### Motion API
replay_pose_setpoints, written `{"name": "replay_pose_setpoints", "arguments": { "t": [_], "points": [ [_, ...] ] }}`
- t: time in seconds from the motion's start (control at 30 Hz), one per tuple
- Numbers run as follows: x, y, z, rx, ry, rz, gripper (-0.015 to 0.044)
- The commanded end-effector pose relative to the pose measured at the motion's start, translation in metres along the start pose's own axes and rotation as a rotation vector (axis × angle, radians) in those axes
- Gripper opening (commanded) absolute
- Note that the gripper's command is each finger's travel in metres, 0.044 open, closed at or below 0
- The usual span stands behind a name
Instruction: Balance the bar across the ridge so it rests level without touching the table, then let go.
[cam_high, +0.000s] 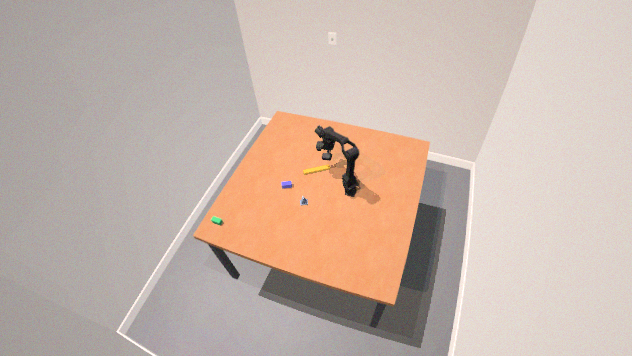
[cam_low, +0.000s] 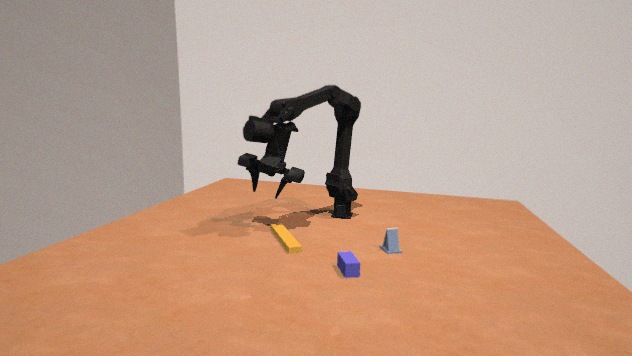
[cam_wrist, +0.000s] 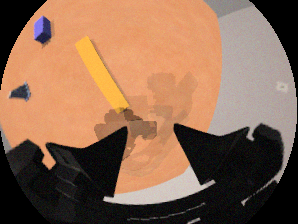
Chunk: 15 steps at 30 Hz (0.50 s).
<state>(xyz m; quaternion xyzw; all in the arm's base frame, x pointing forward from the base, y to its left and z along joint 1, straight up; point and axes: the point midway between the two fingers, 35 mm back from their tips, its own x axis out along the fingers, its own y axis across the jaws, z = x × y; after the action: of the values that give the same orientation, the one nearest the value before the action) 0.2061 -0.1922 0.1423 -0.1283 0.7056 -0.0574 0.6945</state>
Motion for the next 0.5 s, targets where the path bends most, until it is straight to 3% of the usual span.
{"name": "replay_pose_setpoints", "arguments": {
  "t": [0.0,0.27,0.47],
  "points": [
    [0.002,0.016,0.019,-0.143,-0.032,0.068,0.0315],
    [0.006,0.057,0.057,-0.455,-0.105,0.217,0.0315],
    [0.008,0.061,0.060,-0.480,-0.112,0.230,0.0315]
  ]
}}
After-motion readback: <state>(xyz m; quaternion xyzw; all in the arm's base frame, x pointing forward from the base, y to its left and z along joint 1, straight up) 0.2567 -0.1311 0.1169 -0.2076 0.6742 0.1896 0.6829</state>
